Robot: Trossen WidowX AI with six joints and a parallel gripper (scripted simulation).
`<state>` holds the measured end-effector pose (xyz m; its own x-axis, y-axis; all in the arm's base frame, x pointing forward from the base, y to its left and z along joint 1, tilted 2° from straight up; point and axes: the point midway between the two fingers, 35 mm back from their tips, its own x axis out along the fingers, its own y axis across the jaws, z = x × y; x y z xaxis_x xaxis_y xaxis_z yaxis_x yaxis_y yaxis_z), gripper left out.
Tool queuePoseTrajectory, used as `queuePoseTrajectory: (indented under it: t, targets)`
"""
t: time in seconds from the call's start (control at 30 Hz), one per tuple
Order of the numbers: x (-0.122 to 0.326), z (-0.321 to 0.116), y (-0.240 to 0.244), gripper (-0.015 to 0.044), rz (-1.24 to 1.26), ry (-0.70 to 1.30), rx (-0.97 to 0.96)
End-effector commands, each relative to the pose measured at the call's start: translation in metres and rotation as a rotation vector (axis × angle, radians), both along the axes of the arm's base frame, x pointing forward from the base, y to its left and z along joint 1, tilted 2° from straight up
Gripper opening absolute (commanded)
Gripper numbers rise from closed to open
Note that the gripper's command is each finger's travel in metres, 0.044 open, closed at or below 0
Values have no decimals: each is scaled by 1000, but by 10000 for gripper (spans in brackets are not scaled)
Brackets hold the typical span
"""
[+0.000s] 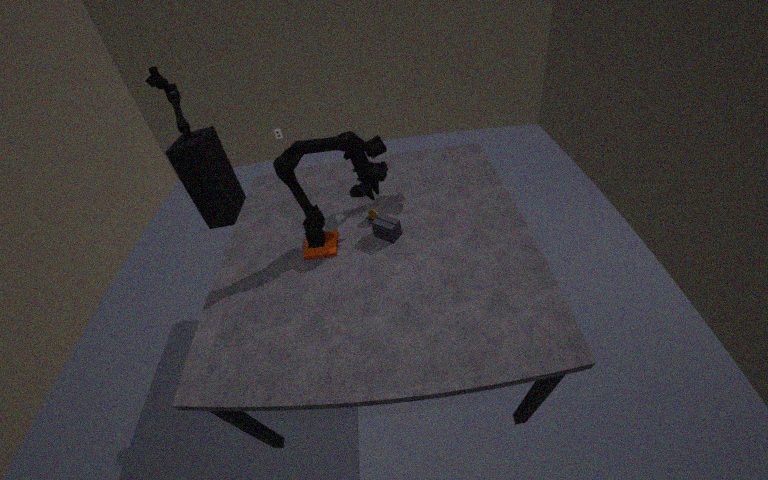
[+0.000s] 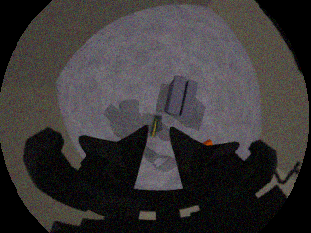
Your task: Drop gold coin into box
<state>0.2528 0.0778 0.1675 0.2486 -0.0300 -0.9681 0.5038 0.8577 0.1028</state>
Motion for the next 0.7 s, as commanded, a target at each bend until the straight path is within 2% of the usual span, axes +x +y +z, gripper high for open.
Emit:
queuePoseTrajectory:
  t: [0.0, 0.27, 0.4, 0.67]
  targets:
    - [-23, -15, 24, 161, -150, 201, 82]
    - [-16, -17, 22, 161, -149, 200, 82]
    - [-14, -48, 23, 161, -149, 200, 82]
    - [-14, -64, 24, 161, -150, 200, 82]
